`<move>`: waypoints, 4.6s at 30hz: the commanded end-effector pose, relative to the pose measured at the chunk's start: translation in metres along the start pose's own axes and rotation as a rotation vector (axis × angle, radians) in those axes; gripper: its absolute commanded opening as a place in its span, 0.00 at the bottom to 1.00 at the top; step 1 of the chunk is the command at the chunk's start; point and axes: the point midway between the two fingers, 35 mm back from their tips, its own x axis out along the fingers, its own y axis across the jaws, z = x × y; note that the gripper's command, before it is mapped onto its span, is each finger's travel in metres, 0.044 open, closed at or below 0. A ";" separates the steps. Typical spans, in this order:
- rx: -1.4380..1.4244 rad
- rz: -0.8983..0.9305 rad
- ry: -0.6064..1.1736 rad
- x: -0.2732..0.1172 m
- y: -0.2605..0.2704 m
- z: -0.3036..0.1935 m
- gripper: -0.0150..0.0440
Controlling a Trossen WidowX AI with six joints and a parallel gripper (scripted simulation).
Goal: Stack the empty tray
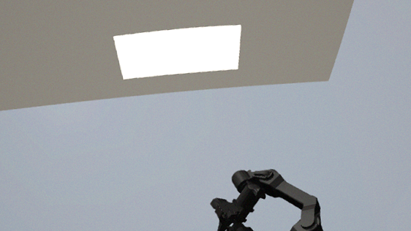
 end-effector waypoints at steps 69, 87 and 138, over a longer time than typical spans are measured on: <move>-0.831 0.917 -0.587 -0.291 0.491 0.380 0.40; -0.831 0.919 -0.586 -0.266 0.535 0.384 0.40; -0.817 0.913 -0.580 -0.260 0.464 0.442 0.40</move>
